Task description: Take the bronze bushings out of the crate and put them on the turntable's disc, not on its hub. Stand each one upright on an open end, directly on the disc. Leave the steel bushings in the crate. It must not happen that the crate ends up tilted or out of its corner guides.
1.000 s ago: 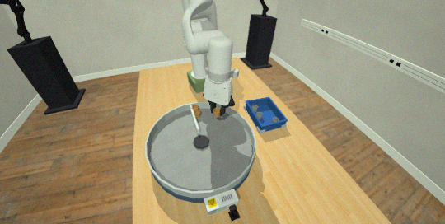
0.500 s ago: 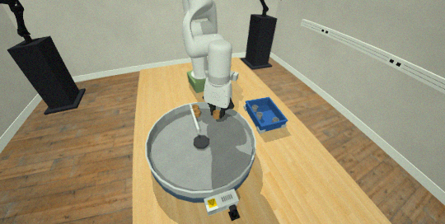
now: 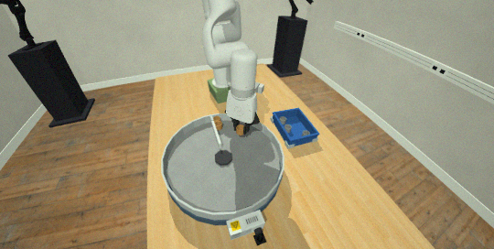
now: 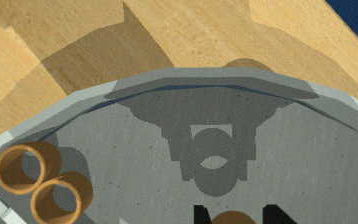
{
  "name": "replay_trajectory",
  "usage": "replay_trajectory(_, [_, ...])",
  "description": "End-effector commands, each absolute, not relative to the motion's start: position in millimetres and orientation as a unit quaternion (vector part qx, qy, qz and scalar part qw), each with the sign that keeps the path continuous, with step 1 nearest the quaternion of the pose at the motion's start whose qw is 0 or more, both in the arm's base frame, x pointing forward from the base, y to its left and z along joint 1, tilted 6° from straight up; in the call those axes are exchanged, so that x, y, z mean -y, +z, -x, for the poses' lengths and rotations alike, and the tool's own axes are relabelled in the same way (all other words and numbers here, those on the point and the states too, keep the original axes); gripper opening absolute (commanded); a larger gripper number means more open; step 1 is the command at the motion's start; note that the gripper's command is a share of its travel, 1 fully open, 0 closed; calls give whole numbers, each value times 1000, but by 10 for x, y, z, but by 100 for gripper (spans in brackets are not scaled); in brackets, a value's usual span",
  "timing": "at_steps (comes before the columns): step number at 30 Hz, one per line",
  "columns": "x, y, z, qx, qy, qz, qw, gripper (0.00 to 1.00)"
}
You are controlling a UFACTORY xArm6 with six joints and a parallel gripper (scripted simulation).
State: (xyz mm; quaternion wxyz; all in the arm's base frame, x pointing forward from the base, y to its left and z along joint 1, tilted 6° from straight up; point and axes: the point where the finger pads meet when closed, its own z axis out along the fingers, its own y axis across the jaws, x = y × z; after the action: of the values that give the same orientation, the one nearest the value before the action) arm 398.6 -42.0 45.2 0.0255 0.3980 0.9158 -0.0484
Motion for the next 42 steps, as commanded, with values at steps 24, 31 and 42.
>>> replay_trajectory(24, [450, 178, -4002, -916, -48, -398, 27, 0])
replay_trajectory(31, [453, 147, -4003, -916, -48, -398, 27, 0])
replay_trajectory(42, [453, 145, -4003, -916, -48, -398, 27, 0])
